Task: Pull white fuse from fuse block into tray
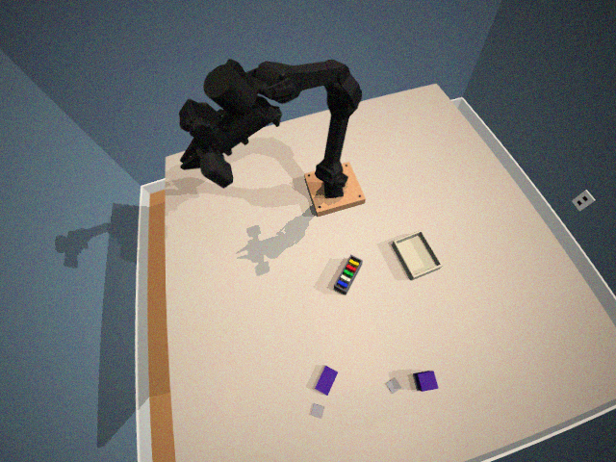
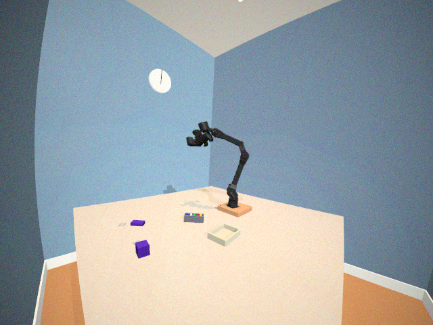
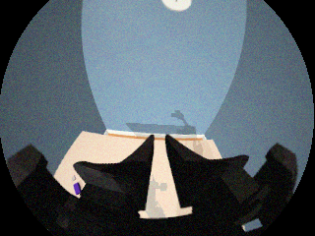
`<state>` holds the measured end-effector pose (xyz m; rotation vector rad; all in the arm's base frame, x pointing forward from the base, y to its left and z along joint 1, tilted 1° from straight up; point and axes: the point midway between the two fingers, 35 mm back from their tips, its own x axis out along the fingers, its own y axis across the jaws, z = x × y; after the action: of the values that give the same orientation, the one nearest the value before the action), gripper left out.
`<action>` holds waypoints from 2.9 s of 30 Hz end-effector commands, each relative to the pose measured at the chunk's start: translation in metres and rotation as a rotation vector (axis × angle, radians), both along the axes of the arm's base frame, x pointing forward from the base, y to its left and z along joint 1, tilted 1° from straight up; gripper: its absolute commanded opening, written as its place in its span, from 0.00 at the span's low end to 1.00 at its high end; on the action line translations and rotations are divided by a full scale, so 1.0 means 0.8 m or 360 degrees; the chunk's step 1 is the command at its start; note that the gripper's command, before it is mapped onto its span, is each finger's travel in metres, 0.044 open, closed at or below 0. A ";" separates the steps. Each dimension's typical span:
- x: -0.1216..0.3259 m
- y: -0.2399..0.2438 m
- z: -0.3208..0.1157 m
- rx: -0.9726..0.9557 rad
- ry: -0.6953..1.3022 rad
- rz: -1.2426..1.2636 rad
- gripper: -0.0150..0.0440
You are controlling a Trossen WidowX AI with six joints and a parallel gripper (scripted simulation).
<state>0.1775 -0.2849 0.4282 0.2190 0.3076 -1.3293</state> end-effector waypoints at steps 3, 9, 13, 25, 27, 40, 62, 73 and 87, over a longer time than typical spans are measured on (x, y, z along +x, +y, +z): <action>0.089 0.029 -0.085 0.0175 0.0489 0.0514 0.37; 0.162 0.090 -0.178 0.0299 0.0998 0.1116 0.37; 0.194 0.143 -0.239 0.0350 0.1318 0.1535 0.37; 0.194 0.338 -0.410 0.0415 0.2204 0.2952 0.37; 0.186 0.358 -0.425 0.0418 0.2281 0.3106 0.37; 0.187 0.360 -0.432 0.0418 0.2290 0.3126 0.37; 0.192 0.360 -0.459 0.0418 0.2290 0.3126 0.37; 0.193 0.360 -0.465 0.0418 0.2290 0.3126 0.37; 0.193 0.360 -0.471 0.0418 0.2290 0.3126 0.37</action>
<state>0.3319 0.0025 0.0539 -0.7625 1.4021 0.7500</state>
